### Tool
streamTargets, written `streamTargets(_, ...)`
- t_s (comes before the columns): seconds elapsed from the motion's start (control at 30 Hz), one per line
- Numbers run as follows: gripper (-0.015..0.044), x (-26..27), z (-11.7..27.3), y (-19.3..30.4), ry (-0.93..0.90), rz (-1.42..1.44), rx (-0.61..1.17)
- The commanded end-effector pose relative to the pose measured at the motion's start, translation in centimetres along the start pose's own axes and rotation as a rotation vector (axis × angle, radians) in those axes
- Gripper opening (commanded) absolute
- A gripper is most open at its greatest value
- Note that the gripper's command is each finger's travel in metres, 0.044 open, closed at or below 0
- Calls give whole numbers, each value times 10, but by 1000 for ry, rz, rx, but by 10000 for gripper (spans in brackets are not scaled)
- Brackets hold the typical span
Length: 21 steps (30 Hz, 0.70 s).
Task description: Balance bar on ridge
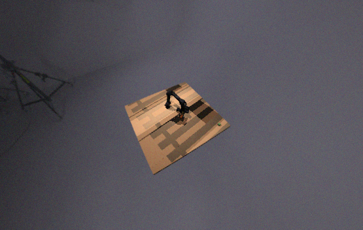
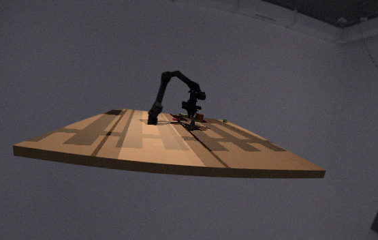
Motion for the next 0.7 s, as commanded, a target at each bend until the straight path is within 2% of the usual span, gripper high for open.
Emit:
streamTargets(0.0,0,0,-2,0,-1,4,3)
streamTargets(0.67,0,0,-4,0,-1,4,2)
Point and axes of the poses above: the point midway between the two fingers, 35 mm back from their tips, its own z axis back along the fingers, its own x axis across the jaws, y = z × x, the point moved 2 cm from there along z, back along the fingers, and after that the axes turned 12 degrees about -z, right-handed, at the moved point
